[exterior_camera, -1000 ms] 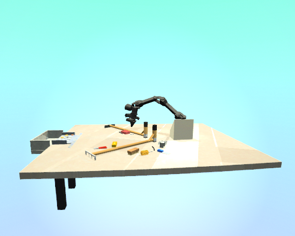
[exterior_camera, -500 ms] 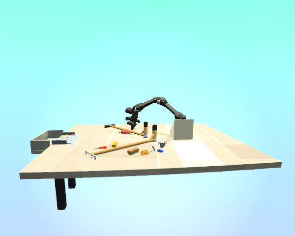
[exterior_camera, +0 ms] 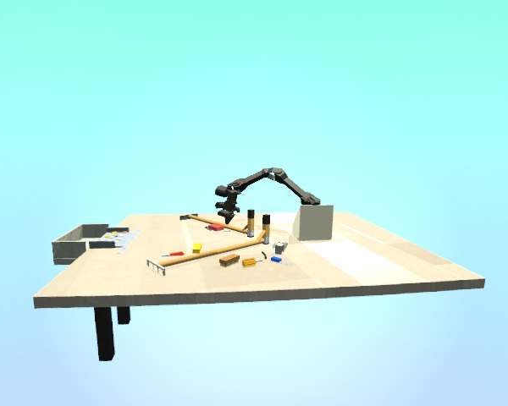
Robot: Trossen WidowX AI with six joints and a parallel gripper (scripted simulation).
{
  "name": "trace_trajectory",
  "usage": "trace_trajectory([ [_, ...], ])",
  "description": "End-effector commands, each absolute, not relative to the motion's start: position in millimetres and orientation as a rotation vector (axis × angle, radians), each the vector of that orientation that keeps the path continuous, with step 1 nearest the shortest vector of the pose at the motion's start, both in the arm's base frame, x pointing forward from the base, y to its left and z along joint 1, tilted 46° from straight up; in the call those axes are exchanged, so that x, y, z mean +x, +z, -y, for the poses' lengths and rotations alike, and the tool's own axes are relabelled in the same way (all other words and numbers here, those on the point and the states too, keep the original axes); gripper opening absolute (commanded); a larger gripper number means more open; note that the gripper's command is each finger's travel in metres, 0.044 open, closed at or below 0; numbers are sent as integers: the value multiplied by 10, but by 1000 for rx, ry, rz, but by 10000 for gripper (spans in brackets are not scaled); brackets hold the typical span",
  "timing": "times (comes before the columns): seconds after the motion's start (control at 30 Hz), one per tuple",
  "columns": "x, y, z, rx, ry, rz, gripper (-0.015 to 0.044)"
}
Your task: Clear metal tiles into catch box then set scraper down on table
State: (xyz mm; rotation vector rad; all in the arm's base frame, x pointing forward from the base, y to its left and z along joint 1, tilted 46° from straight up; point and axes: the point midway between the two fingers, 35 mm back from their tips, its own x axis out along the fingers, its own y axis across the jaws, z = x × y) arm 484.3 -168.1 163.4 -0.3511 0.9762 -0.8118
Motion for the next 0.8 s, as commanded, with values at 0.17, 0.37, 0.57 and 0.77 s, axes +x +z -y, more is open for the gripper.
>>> trace_trajectory([
  [0.17,4933,1602,1644,-347,-813,-976,0],
  [0.37,4983,1584,1617,-346,-813,-976,0],
  [0.57,5032,1565,1590,-346,-813,-976,0],
  [0.77,5081,1545,1561,-346,-813,-976,0],
])
